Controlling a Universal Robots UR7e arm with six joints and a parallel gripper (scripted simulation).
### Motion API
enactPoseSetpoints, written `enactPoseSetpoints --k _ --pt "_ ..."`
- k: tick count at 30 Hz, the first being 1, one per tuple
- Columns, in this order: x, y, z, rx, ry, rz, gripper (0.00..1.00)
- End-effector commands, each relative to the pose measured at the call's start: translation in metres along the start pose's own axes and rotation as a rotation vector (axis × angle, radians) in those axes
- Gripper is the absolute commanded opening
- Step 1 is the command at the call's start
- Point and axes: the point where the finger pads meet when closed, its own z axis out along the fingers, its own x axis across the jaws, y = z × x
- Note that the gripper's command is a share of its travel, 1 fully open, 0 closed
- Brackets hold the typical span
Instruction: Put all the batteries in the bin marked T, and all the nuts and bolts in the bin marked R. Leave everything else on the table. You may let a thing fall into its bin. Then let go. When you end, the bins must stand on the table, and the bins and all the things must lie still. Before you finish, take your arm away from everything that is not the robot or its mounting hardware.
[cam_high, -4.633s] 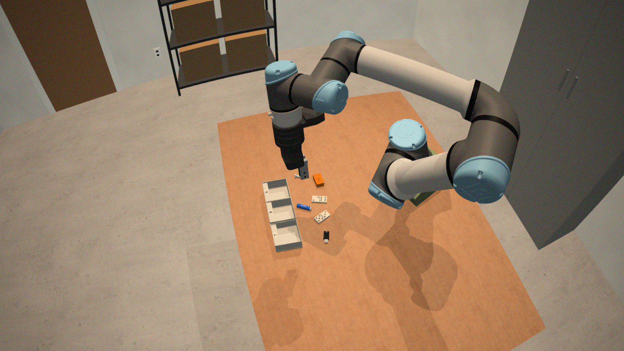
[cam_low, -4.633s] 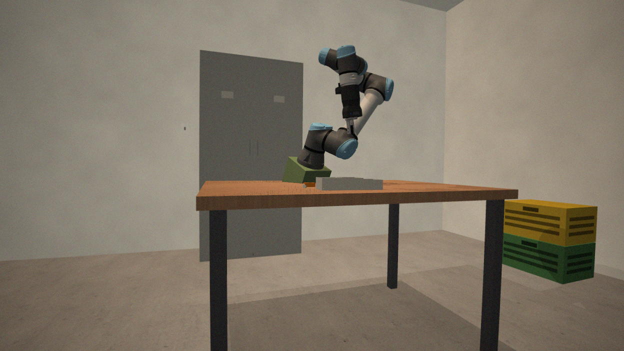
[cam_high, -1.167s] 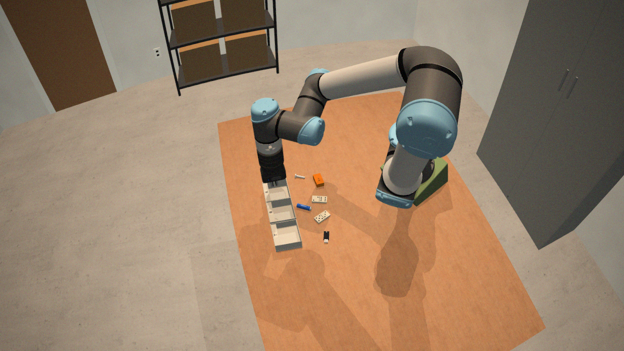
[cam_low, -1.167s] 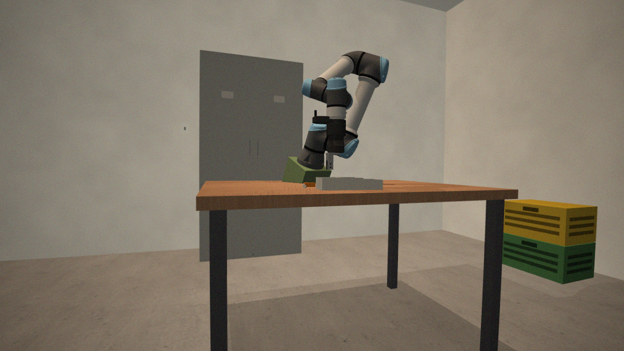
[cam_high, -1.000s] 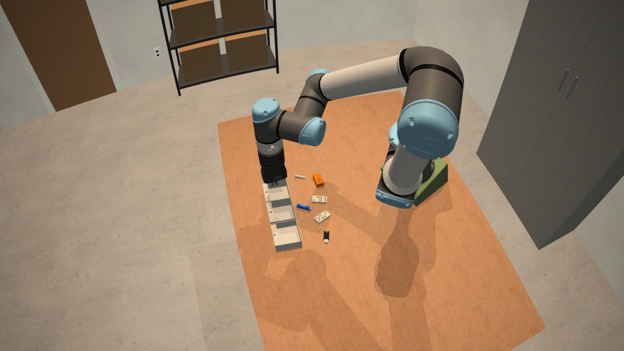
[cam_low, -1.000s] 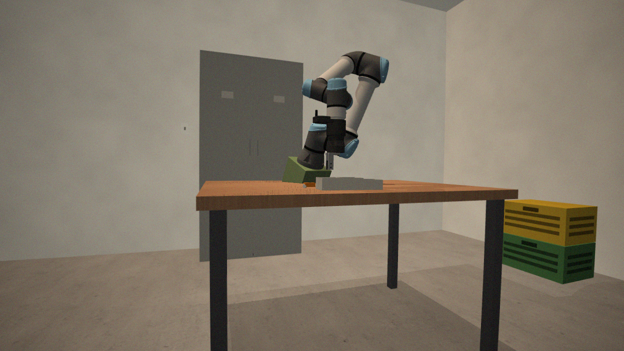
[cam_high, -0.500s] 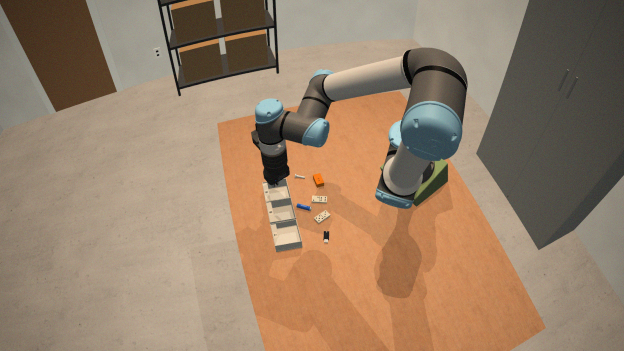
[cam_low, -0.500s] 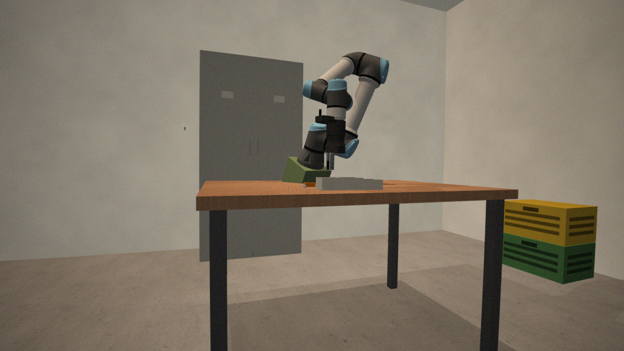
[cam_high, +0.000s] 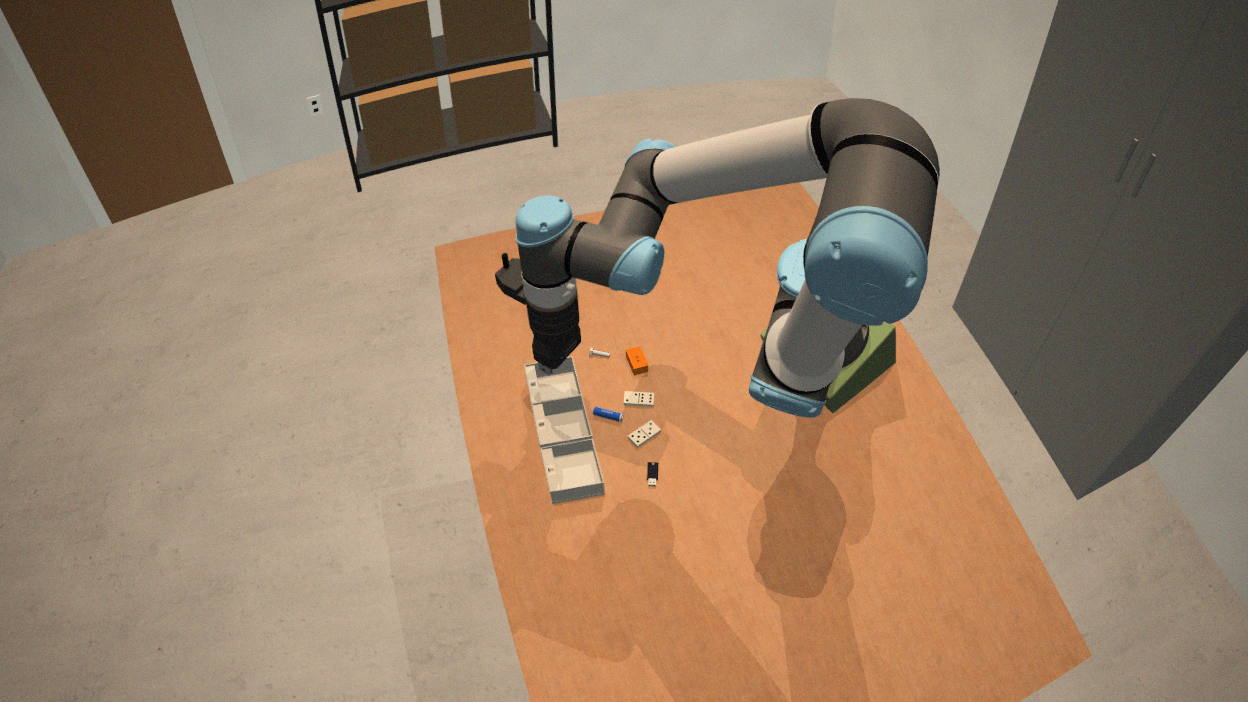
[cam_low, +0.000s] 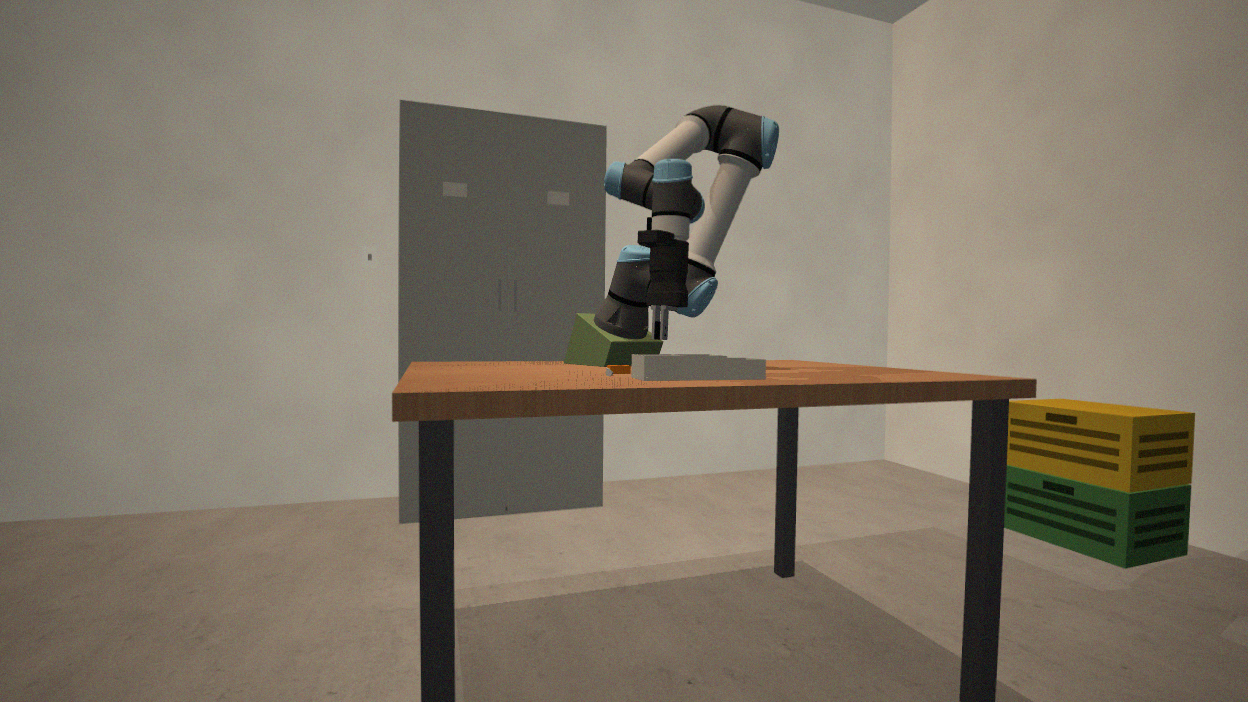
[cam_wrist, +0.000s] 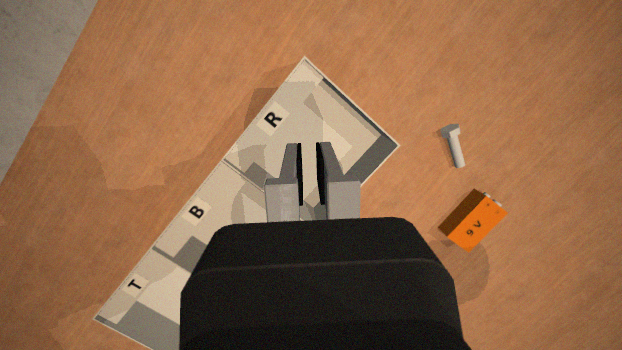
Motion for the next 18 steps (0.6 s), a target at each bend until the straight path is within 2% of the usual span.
enactPoseSetpoints --k 1,9,10,13,18 --pt "0.0013 -0.0001 0.0005 0.001 -0.006 -0.157 0.31" --pt "0.0017 0.0001 0.0015 0.005 -0.006 -0.318 0.31" --pt "0.0003 -0.0021 -0.0012 0.008 -0.001 -0.231 0.31" --pt "0.0002 -0.0029 0.0000 0.004 -0.007 -0.381 0.31" --pt "0.0002 -0.0028 0.0003 0.002 -0.011 -0.459 0.31"
